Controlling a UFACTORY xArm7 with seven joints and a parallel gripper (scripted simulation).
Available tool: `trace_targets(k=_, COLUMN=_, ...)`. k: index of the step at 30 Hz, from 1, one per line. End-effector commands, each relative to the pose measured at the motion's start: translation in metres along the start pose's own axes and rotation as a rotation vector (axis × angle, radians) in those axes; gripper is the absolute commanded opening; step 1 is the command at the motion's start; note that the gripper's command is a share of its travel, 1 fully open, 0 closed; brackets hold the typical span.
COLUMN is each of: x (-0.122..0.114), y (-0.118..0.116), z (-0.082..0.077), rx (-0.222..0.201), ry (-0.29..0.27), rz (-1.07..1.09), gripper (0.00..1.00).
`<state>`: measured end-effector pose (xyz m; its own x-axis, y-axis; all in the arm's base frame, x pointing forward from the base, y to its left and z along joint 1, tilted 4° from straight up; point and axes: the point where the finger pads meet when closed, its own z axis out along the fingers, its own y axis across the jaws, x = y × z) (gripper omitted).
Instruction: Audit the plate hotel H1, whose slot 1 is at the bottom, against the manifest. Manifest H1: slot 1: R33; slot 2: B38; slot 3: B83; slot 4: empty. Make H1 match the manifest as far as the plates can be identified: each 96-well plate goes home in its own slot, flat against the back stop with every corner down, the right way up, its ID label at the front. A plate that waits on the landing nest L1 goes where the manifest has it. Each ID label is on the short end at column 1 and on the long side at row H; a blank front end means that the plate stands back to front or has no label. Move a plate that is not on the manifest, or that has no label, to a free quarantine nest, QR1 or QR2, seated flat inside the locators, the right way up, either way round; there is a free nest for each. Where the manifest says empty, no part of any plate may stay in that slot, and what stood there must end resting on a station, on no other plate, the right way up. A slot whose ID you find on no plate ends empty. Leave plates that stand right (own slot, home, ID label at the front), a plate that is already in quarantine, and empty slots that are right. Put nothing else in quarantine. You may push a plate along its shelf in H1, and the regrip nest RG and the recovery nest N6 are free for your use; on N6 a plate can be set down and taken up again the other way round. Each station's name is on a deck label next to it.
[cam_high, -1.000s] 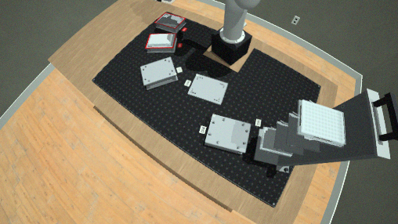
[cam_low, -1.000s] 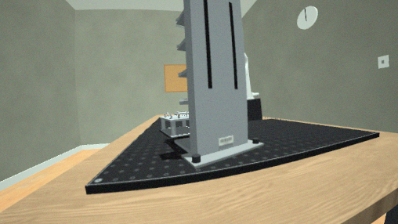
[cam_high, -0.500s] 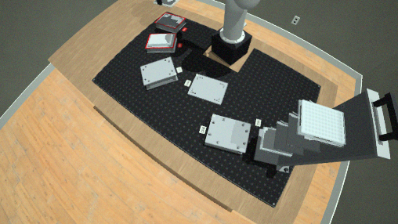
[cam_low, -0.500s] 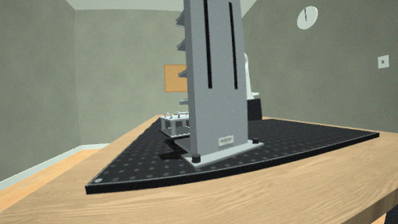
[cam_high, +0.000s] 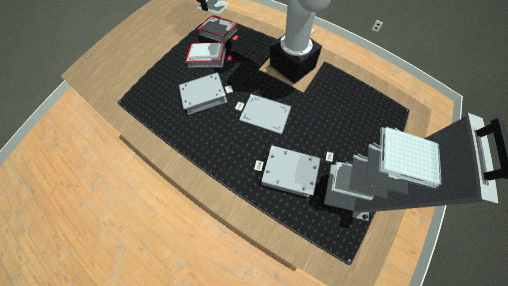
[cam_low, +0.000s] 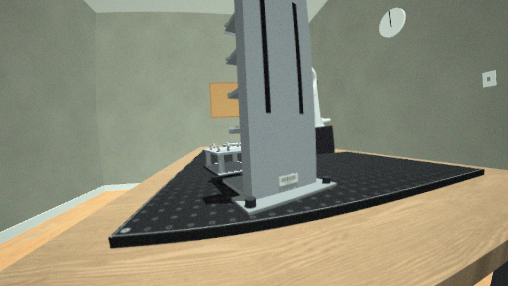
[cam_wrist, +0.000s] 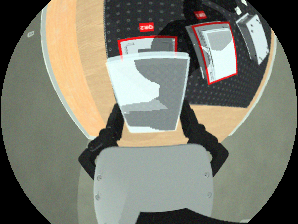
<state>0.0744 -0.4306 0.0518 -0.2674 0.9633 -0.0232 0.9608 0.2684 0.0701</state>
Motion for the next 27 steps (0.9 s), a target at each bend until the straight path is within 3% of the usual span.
trace_targets(k=1, x=-0.001, y=0.0, z=0.005, rx=-0.001, ry=-0.004, rz=0.0, gripper=0.0)
trace_targets(k=27, x=-0.002, y=0.0, z=0.042, rx=-0.001, ry=-0.004, rz=0.0, gripper=0.0)
